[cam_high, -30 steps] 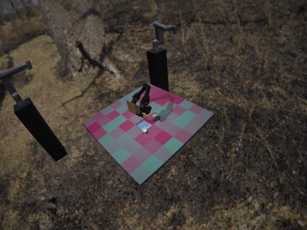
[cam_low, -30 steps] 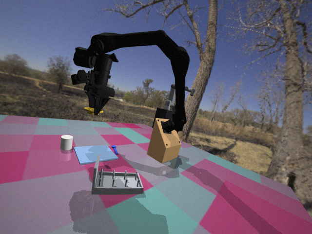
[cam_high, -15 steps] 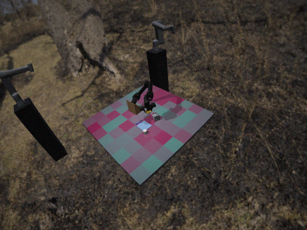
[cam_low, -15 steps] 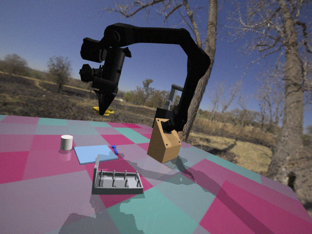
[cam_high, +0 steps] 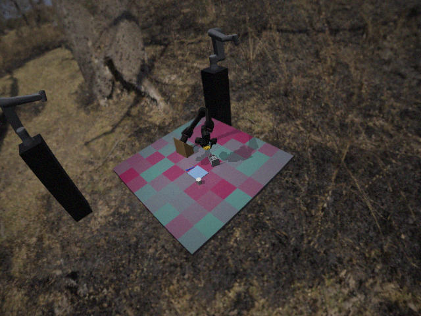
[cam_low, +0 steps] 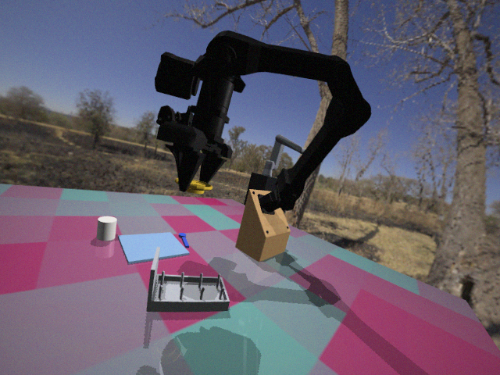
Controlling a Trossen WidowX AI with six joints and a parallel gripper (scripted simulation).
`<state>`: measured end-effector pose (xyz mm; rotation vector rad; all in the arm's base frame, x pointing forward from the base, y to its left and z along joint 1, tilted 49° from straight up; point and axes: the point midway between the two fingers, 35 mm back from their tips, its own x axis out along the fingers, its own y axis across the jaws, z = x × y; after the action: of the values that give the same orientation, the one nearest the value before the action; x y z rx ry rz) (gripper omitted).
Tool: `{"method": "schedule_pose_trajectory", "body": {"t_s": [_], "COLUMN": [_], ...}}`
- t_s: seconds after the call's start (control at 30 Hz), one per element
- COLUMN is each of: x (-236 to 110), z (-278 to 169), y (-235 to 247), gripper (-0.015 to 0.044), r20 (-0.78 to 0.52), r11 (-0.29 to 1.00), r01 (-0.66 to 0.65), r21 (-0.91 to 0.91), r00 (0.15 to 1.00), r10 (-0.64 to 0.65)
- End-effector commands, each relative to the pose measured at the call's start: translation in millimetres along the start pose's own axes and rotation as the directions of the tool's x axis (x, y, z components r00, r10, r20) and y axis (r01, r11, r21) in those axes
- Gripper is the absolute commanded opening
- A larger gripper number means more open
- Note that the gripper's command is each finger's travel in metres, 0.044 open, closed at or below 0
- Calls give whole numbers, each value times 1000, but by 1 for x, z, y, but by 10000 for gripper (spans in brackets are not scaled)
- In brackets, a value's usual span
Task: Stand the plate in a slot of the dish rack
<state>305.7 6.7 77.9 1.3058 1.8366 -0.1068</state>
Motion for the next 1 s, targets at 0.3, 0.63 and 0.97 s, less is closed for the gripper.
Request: {"method": "schedule_pose_trajectory", "body": {"t_s": [0.3,0.63,0.97], "x": [4,10,16], "z": [-65,-109,-135], "y": [-3,-13,-23], "gripper": [0,0,0], "r20": [-10,-17,-23], "r11": [892,685,505], "r01": [2,9,17], "r21": [453,729,863], "r00": [1000,1000,1000], "r10": [3,4,5]}}
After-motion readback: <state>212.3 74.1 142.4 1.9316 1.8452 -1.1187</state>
